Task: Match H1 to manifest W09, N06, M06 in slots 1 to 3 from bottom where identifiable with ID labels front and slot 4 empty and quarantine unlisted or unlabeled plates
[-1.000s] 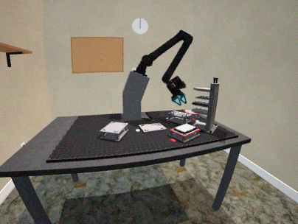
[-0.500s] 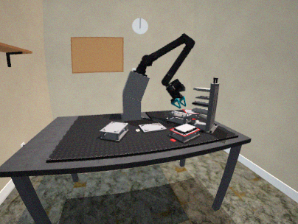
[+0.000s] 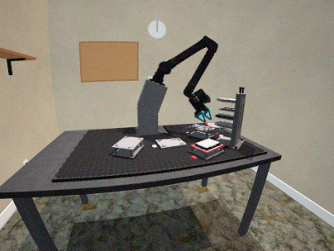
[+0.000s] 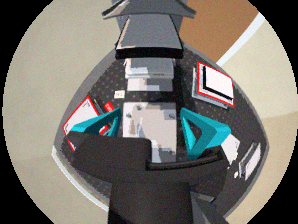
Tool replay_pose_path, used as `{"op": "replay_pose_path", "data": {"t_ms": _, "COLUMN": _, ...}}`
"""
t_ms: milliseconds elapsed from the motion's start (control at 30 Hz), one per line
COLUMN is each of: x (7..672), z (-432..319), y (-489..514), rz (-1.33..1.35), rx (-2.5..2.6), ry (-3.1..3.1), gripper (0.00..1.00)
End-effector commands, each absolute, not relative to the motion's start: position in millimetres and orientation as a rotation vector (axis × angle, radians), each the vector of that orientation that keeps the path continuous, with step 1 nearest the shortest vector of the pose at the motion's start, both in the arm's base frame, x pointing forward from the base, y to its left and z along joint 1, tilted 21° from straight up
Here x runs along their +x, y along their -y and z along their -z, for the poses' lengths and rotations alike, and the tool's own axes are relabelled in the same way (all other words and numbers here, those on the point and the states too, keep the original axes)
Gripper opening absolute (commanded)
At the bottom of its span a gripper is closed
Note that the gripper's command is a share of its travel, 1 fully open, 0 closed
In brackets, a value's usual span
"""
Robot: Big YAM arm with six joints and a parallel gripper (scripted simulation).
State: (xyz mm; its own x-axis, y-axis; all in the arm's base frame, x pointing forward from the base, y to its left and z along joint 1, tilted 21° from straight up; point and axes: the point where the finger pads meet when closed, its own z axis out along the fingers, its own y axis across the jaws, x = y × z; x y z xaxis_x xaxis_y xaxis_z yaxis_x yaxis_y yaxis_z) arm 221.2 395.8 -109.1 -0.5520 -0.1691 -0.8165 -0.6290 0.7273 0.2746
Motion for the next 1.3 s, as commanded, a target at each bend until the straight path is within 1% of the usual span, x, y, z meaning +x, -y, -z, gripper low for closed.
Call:
{"op": "replay_pose_path", "data": {"t_ms": 0, "x": 232.3, "z": 96.8, "y": -403.0, "rz": -0.715, "rx": -0.589, "ry": -2.078, "gripper": 1.0}}
{"op": "replay_pose_path", "data": {"t_ms": 1267, "x": 227.7, "z": 102.8, "y": -400.7, "rz": -0.714, "rx": -0.596, "ry": -2.092, "gripper": 1.0}}
